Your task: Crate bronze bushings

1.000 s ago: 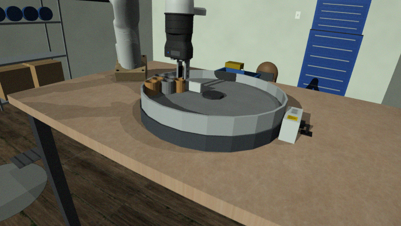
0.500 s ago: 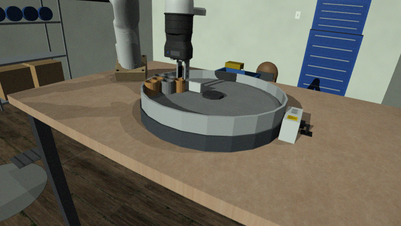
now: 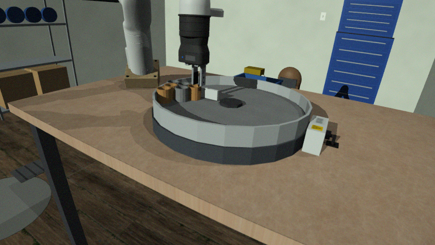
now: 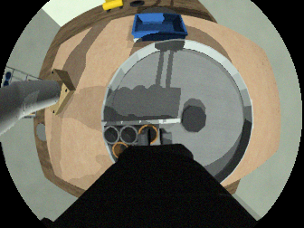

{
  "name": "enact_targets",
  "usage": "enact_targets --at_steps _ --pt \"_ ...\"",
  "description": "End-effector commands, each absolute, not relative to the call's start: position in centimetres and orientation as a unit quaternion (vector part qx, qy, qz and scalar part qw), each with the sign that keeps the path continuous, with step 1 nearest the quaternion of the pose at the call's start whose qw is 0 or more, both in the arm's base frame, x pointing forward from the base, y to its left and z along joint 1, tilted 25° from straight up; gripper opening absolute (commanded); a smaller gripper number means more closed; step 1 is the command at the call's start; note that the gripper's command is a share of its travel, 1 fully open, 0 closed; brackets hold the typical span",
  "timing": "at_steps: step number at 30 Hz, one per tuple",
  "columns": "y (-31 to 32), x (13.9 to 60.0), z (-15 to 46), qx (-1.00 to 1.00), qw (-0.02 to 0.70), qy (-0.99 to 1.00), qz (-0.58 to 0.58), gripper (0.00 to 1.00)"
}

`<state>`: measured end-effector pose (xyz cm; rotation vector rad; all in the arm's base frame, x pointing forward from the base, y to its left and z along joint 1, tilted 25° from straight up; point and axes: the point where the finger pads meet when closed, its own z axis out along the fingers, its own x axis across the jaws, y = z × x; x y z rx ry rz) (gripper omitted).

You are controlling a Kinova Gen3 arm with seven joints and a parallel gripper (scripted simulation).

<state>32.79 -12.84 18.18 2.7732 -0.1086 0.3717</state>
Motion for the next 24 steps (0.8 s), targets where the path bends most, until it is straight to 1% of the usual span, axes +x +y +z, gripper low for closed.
enact_targets --at_steps 1,24 --pt "-12.98 32.79 18.00 0.976 0.170 -0.039 0.130 0.45" --pt "-13.18 32.95 17.43 0.976 0.170 -0.039 0.130 0.45"
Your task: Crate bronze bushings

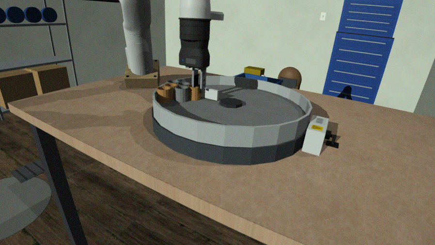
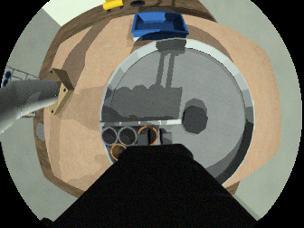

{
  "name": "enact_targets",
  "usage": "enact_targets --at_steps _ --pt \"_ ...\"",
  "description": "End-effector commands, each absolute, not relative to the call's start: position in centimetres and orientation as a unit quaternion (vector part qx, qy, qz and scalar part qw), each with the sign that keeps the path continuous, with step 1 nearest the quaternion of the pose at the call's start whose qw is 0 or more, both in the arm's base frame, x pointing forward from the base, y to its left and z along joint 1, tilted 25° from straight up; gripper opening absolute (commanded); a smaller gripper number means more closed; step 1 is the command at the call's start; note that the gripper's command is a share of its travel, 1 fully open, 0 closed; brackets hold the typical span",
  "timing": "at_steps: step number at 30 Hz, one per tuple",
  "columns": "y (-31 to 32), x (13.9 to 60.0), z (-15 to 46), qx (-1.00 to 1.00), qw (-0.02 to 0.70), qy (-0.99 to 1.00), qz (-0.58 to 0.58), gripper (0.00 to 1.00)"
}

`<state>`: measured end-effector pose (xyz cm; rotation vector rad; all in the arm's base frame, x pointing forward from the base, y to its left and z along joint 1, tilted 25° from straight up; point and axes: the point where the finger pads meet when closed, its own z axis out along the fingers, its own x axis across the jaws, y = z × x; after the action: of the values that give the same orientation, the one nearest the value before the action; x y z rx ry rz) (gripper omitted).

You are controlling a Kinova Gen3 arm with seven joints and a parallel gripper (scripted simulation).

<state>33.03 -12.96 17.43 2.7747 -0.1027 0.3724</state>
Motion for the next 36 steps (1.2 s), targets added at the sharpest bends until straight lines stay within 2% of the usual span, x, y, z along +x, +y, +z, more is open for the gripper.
enact_targets --at_steps 1,36 --pt "-13.18 32.95 17.43 0.976 0.170 -0.039 0.130 0.45" --pt "-13.44 33.19 16.62 0.976 0.170 -0.039 0.131 0.45"
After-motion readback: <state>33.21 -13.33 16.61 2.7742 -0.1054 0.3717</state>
